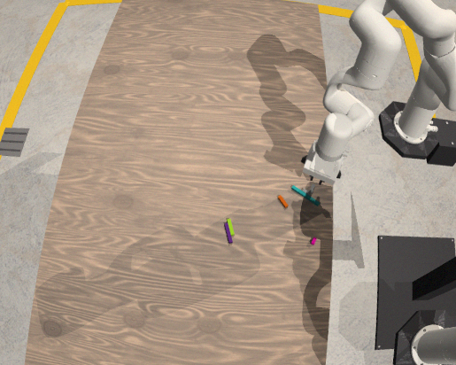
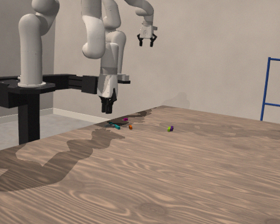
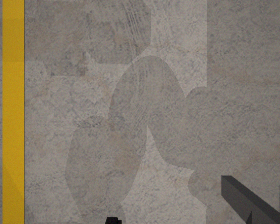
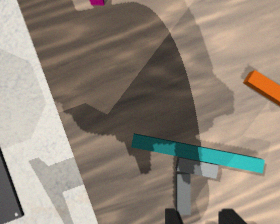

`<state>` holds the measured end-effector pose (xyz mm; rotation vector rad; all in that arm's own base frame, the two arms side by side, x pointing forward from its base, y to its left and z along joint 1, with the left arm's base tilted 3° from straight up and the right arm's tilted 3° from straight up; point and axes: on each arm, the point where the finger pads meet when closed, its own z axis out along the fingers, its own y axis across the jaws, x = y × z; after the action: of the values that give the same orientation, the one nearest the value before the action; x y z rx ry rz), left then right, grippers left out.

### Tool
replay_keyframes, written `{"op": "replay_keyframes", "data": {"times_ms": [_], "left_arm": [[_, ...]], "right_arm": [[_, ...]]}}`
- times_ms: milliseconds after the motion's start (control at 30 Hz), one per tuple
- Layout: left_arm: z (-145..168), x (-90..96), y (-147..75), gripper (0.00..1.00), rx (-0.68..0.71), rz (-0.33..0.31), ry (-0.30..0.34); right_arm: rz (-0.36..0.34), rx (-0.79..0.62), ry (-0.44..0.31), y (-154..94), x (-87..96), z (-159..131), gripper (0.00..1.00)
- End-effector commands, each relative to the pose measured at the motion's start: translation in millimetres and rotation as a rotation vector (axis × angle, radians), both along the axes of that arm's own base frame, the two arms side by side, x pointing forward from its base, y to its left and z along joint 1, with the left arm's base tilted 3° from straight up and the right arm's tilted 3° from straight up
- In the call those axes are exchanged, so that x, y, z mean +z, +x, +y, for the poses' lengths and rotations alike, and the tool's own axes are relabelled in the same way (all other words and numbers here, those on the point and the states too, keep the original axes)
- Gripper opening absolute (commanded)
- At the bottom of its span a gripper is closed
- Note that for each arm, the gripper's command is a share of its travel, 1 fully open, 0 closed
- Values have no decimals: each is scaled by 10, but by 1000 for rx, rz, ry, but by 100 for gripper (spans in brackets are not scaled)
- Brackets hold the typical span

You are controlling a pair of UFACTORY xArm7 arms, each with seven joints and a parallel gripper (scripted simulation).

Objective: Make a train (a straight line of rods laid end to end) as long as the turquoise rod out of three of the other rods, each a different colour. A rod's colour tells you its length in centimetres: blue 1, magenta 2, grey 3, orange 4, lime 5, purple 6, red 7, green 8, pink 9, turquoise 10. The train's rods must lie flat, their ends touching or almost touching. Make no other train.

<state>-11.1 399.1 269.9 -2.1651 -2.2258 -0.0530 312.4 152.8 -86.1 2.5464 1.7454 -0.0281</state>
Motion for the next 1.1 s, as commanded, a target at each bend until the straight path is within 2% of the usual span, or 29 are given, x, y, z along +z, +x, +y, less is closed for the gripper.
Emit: {"op": "replay_keyframes", "data": {"times_ms": [0, 1067], "left_arm": [[11, 19, 0, 100, 0, -1, 5], [11, 19, 0, 100, 0, -1, 5]], "right_arm": [[-2, 0, 1, 11, -15, 5, 26], [-2, 0, 1, 24, -416, -24, 26]]}}
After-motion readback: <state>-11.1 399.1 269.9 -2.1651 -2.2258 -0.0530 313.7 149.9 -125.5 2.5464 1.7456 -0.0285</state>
